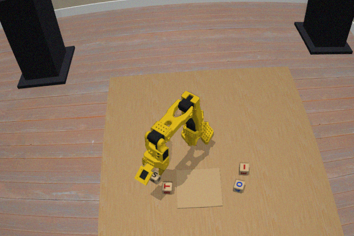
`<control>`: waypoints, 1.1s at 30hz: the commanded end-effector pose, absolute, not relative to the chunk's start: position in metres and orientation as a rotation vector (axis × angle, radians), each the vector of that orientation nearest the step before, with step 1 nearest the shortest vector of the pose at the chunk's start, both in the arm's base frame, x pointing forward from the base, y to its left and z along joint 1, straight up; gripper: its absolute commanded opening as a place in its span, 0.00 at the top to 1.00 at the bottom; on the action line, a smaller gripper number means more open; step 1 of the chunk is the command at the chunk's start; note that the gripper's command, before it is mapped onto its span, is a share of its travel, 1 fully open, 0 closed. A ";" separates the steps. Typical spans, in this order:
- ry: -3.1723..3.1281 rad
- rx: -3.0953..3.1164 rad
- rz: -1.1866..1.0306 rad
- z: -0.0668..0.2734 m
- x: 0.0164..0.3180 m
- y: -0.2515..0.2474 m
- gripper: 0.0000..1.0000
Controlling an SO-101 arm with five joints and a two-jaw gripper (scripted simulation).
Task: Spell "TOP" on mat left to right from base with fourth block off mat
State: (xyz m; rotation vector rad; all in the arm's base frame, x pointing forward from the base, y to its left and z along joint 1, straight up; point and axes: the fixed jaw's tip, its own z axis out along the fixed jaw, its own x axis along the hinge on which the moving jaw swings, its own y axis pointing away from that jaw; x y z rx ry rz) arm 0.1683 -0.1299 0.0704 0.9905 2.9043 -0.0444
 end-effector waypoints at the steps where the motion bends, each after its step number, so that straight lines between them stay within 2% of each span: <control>1: 2.862 0.993 -0.064 0.076 0.174 -0.136 0.65; 33: 2.884 1.004 -0.051 0.072 0.173 -0.135 0.65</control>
